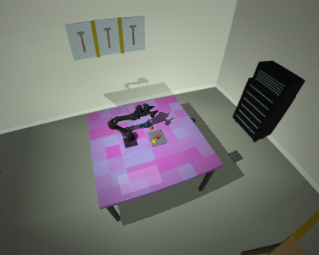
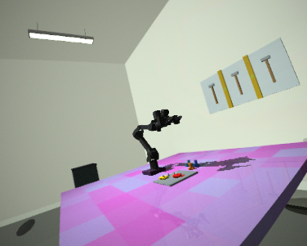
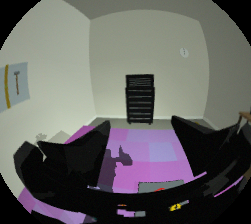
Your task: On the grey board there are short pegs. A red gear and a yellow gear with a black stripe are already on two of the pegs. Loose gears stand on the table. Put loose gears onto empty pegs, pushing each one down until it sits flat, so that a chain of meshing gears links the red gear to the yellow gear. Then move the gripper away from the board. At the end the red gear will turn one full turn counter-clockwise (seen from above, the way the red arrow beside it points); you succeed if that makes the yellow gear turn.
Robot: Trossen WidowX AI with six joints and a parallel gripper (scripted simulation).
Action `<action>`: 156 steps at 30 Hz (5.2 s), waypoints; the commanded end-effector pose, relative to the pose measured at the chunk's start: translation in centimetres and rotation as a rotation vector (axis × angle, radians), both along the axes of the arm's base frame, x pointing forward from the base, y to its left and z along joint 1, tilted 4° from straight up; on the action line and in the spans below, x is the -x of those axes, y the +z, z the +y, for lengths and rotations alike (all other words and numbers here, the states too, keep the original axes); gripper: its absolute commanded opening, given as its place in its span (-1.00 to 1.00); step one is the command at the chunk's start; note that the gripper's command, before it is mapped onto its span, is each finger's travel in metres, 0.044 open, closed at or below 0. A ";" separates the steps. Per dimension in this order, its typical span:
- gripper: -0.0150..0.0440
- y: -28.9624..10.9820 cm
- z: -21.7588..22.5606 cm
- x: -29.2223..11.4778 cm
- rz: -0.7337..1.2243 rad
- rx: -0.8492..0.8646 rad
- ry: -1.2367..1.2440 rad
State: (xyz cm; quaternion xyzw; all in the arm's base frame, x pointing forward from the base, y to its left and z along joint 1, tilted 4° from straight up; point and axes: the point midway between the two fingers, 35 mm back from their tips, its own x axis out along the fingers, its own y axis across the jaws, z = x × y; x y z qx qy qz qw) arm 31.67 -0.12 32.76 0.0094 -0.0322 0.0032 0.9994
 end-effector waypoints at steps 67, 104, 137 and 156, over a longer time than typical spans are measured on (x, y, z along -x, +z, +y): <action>0.64 -27.8 13.4 1.1 1.605 -0.471 -0.334; -0.49 -24.2 13.2 -0.1 1.565 -0.465 -0.298; -0.49 -16.9 12.6 0.7 1.591 -0.467 -0.316; -0.49 -13.4 11.9 1.8 1.605 -0.470 -0.336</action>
